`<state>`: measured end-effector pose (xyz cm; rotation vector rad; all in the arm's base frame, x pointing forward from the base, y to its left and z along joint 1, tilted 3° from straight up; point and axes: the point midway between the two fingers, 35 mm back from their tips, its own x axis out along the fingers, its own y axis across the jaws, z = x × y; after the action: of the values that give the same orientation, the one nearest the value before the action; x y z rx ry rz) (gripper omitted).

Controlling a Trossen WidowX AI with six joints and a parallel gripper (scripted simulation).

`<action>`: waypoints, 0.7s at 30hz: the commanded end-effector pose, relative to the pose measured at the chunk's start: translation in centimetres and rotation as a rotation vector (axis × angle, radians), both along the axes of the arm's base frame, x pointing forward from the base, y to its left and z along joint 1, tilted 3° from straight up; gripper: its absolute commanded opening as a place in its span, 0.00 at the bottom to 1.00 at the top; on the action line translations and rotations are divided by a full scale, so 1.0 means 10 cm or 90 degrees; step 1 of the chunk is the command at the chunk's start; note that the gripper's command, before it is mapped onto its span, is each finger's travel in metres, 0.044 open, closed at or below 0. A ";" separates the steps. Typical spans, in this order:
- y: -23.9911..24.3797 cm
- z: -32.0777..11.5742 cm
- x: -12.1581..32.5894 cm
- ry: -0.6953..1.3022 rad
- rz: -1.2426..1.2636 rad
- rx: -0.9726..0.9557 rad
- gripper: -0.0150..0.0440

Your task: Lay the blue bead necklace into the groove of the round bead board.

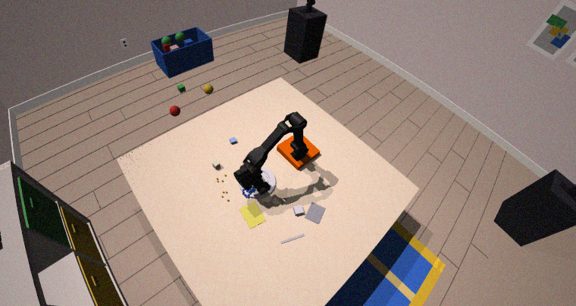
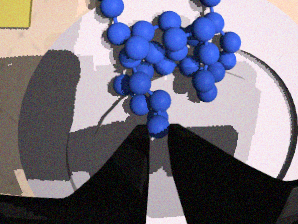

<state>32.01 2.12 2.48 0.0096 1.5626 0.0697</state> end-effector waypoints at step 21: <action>0.00 -0.12 -0.02 0.006 0.004 -0.002 0.25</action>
<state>32.16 2.16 1.81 0.0086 1.5534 0.0710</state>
